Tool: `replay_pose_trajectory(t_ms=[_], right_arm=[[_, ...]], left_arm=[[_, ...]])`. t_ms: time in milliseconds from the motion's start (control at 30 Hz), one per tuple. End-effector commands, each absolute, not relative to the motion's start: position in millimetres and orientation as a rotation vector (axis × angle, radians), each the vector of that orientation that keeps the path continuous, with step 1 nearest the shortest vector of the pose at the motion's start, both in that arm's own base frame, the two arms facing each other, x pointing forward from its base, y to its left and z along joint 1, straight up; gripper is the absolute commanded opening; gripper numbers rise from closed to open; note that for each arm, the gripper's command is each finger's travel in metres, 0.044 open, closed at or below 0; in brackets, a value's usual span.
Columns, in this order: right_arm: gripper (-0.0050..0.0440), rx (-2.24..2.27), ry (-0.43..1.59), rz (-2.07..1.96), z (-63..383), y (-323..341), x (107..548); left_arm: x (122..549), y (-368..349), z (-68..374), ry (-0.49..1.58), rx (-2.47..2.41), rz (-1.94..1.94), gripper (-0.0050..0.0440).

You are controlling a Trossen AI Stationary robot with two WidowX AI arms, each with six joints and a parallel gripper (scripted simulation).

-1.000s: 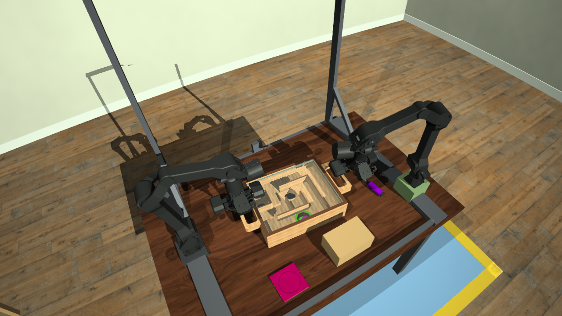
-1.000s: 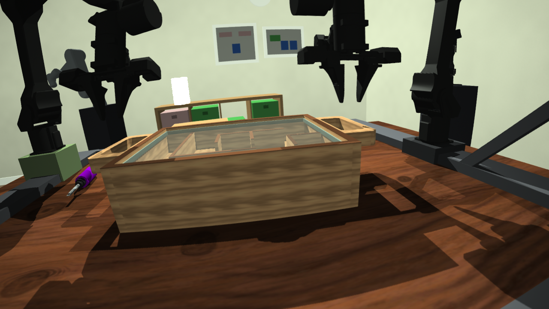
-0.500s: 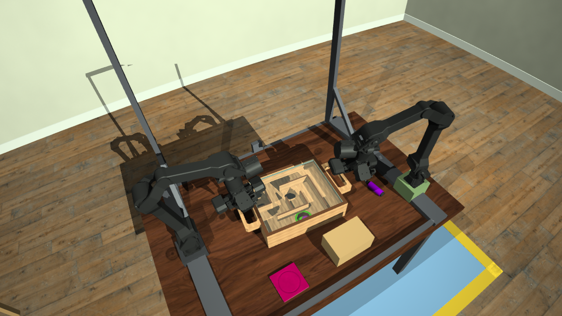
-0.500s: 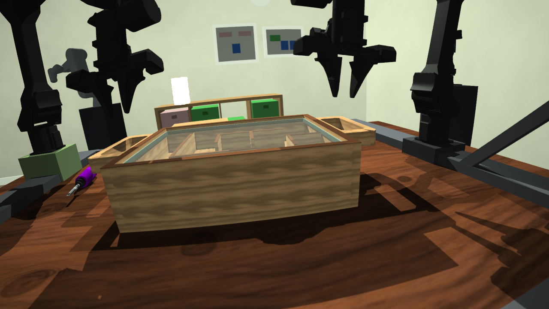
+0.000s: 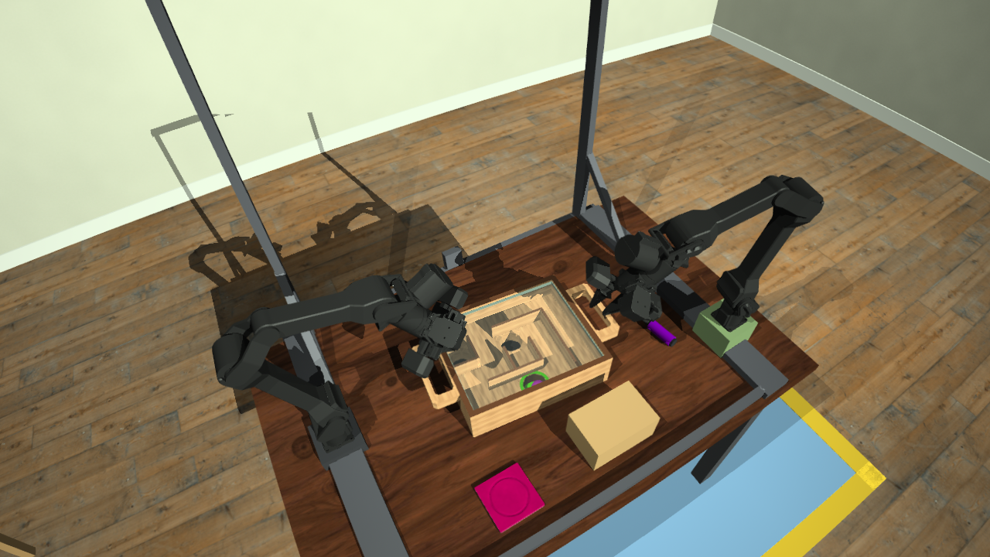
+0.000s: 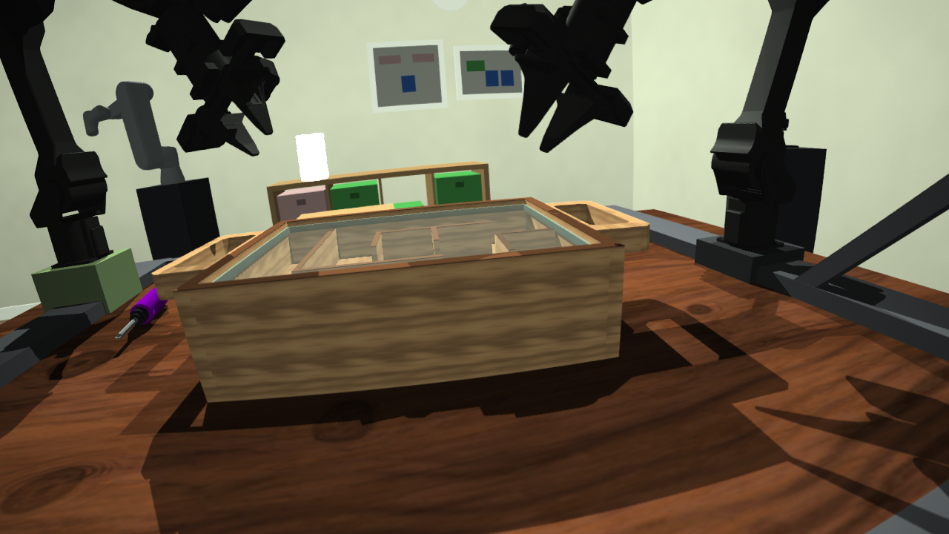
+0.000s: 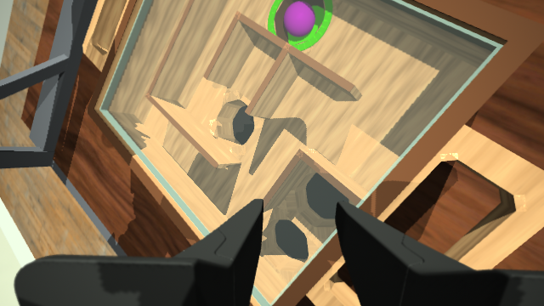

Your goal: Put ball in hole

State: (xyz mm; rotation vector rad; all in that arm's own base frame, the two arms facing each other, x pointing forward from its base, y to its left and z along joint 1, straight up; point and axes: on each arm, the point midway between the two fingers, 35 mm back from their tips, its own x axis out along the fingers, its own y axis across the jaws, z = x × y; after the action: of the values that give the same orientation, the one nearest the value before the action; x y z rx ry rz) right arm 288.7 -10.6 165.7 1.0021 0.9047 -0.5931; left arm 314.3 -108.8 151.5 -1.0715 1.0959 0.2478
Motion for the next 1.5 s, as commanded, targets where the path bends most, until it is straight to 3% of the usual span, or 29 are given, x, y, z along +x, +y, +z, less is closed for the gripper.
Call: replay_pose_trajectory(t_ms=[0, 400, 500, 933, 1467], right_arm=[[0.0162, 0.955, 0.848, -0.498, 173.8, -10.0, 294.3], [0.0162, 0.54, 0.469, -0.139, 232.9, -6.0, 324.1], [0.0162, 0.549, 0.478, -0.144, 231.9, -6.3, 326.0], [0.0162, 0.073, 0.024, 0.01, 308.7, 0.3, 318.4], [0.0162, 0.007, -0.057, 0.005, 324.7, 1.1, 315.3]], left_arm=[[318.0, -102.4, 160.9, 1.024, -1.028, 0.158, 0.0162], [338.2, -55.6, 229.5, 0.512, -0.596, -0.081, 0.0162], [340.1, -57.8, 226.8, 0.529, -0.605, -0.082, 0.0162], [320.0, -6.4, 308.0, 0.018, -0.083, -0.039, 0.0162], [315.2, -0.1, 327.2, -0.065, -0.007, -0.002, 0.0162]])
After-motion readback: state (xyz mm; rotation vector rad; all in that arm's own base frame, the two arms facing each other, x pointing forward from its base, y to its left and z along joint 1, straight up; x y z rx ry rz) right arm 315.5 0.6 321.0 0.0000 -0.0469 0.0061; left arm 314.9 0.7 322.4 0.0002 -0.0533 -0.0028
